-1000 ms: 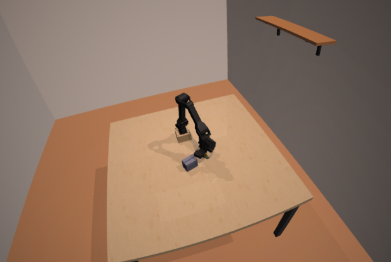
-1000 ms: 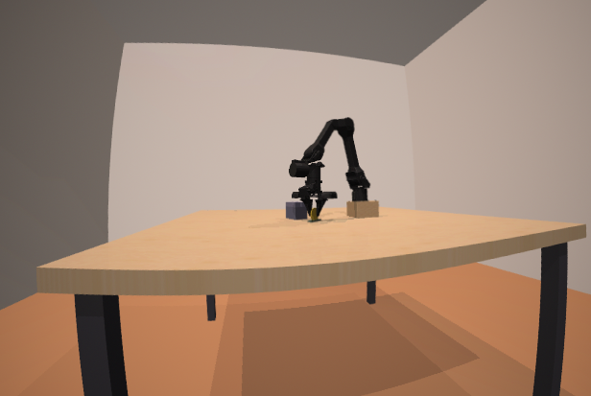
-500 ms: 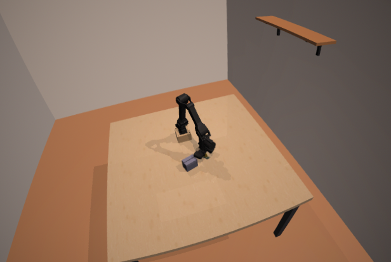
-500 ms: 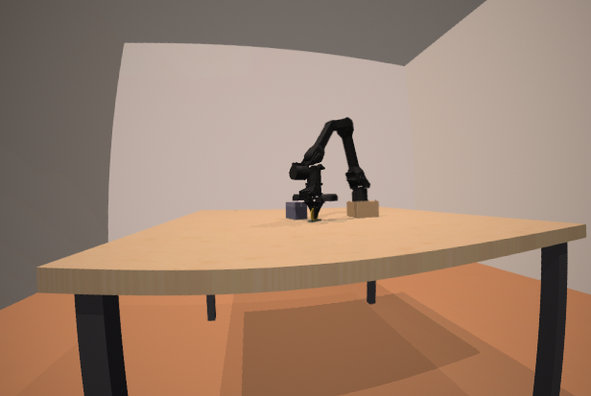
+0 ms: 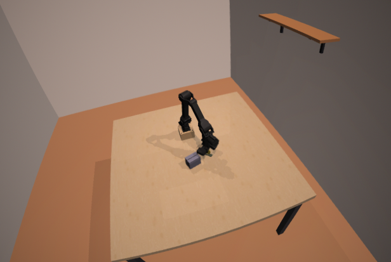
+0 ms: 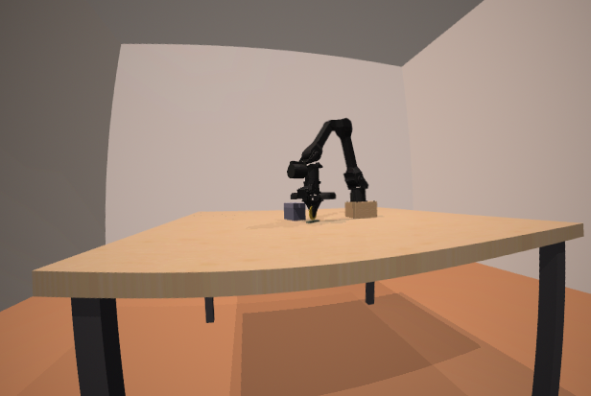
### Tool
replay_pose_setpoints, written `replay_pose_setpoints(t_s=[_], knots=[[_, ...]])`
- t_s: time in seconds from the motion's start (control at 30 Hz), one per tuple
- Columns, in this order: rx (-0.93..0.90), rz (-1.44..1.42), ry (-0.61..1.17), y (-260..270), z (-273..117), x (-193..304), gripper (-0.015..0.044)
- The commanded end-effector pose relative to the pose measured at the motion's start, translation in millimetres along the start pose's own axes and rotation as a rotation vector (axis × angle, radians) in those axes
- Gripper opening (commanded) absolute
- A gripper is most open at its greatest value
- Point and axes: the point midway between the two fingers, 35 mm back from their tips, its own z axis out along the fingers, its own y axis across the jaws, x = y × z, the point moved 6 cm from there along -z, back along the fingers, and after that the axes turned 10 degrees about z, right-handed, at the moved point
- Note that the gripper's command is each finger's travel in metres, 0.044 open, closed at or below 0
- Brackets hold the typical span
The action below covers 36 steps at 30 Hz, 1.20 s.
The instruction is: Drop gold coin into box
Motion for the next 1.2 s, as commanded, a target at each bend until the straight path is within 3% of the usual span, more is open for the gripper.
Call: replay_pose_setpoints(t_s=[0.0,1.17], knots=[[-0.002,-0.003,-0.005,0,-10,-2,0.0000],[-0.002,-0.089,-0.006,-1,-85,0,0.0000]])
